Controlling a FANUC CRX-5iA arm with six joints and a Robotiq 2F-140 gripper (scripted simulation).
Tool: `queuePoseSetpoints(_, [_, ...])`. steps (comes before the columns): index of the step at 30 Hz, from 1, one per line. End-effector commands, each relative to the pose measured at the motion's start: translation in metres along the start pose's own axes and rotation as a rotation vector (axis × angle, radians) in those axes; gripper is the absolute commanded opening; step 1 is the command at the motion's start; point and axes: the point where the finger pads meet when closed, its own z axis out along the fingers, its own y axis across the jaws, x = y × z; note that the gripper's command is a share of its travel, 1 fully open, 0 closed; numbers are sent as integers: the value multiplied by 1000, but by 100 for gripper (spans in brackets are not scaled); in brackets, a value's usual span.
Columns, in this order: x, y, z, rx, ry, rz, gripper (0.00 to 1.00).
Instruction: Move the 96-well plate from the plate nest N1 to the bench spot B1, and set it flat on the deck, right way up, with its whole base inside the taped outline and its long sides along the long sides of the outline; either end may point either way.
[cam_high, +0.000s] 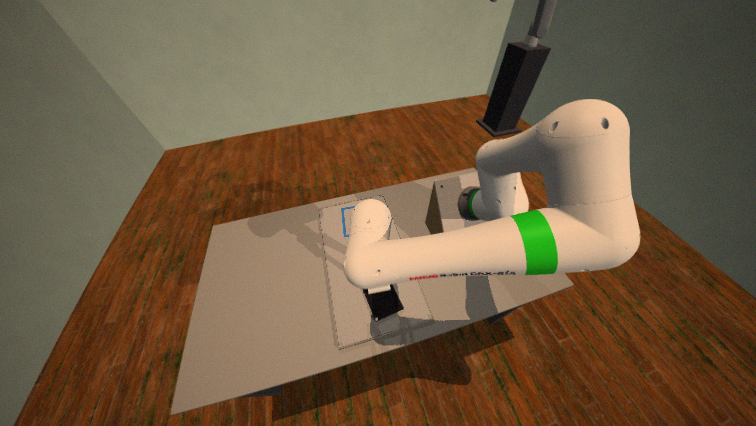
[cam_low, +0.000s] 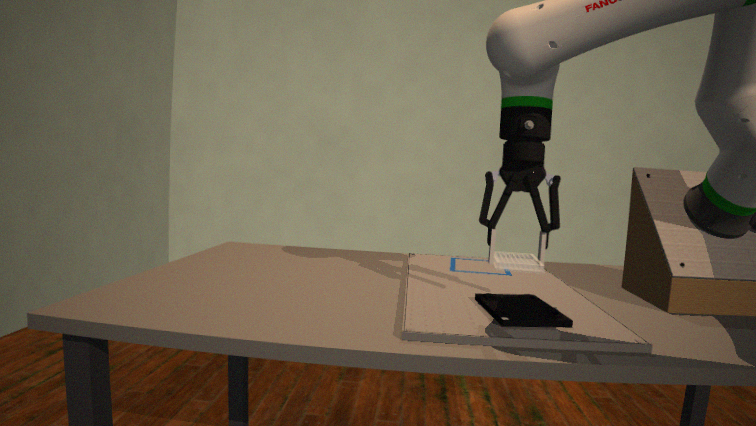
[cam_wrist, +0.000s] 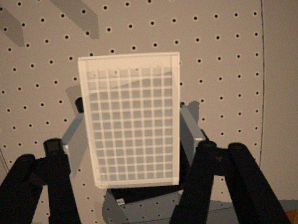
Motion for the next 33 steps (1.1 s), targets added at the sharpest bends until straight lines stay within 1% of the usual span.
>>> queuePoseSetpoints(1, [12, -2, 0, 0, 0, 0, 0])
queuePoseSetpoints(13, [51, -7, 1, 0, 0, 0, 0])
queuePoseSetpoints(15, [51, -7, 1, 0, 0, 0, 0])
queuePoseSetpoints(30, [101, -13, 3, 0, 0, 0, 0])
queuePoseSetpoints(33, [104, -14, 3, 0, 0, 0, 0])
